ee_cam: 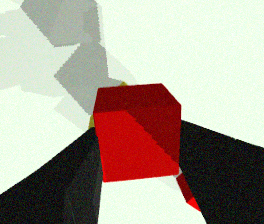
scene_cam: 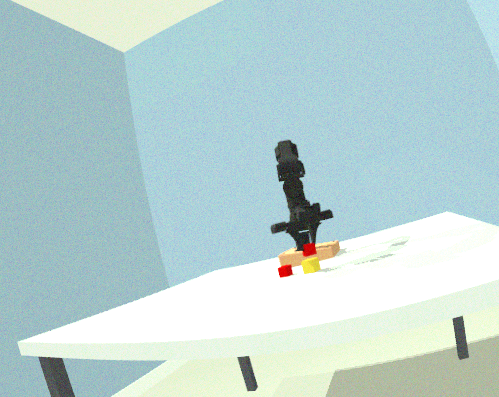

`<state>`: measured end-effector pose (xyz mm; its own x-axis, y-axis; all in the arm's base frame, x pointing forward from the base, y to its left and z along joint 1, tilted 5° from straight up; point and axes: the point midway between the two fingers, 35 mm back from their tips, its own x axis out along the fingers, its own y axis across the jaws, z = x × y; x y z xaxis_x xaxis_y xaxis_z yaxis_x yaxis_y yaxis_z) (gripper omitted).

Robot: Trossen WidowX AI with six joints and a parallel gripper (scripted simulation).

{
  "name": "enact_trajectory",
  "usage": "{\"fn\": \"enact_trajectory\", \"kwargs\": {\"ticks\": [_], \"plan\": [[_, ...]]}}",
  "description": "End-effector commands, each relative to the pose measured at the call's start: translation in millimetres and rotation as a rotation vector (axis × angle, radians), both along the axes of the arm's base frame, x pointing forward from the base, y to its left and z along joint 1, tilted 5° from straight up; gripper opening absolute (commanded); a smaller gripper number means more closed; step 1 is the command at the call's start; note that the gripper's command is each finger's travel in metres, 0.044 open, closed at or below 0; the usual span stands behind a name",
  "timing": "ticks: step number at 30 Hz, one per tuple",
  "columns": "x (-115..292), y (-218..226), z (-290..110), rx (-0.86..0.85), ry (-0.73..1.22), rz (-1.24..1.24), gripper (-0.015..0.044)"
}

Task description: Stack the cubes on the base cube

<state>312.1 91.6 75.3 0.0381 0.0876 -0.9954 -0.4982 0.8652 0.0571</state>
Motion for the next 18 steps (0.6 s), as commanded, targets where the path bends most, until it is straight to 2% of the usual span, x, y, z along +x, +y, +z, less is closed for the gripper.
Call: {"fn": "enact_trajectory", "kwargs": {"ticks": [1,18], "plan": [[-1.5,0.1,-9.2,-0.002,0.007,0.008,0.0105],[-1.6,0.3,-13.8,-0.002,0.007,0.005,0.0105]]}}
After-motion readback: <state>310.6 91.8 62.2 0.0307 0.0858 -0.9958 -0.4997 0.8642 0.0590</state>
